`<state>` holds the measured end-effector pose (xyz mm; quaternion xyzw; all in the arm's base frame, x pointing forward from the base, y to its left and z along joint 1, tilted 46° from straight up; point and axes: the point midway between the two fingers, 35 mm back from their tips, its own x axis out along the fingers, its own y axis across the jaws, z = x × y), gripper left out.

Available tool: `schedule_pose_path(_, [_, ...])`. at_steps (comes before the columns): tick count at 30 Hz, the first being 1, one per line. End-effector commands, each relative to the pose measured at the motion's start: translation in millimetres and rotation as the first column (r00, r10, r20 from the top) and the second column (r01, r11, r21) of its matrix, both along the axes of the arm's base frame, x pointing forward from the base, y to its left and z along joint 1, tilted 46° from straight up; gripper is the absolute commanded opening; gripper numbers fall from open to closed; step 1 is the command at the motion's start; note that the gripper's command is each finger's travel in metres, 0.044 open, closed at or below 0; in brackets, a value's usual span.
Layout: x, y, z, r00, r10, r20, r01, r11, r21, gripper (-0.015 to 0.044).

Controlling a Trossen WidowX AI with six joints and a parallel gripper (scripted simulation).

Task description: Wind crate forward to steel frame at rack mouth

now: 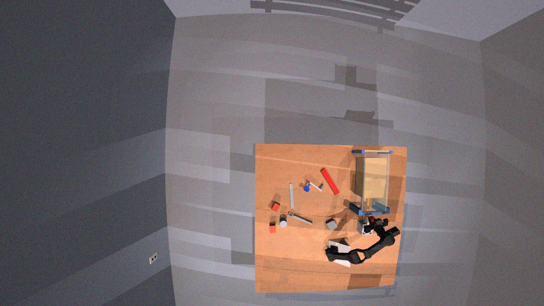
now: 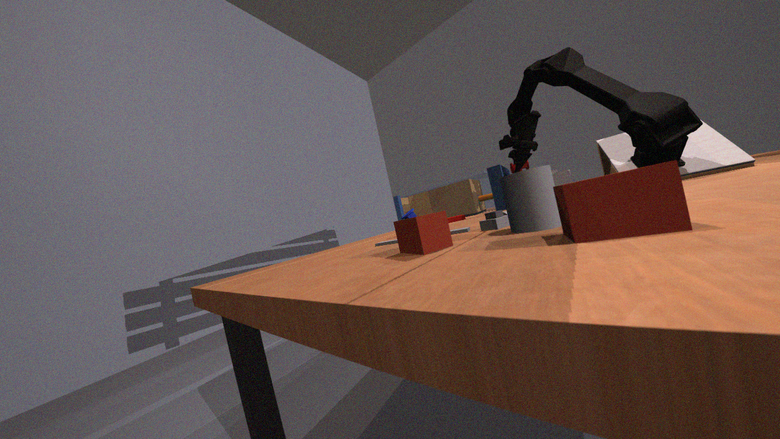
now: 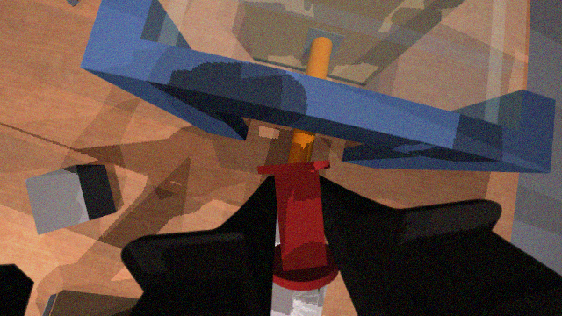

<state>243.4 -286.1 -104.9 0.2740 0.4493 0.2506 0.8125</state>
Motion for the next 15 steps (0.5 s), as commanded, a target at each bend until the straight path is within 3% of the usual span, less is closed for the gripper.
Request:
schedule_pose_path(1, [-1.1,4.8,-0.2,1.0,0.001,-0.006,0.0,1.0,0.01,0.0])
schedule_pose_path(15, [-1.9,14.0,8.3,1.0,0.001,-0.006,0.0,1.0,0.011,0.0])
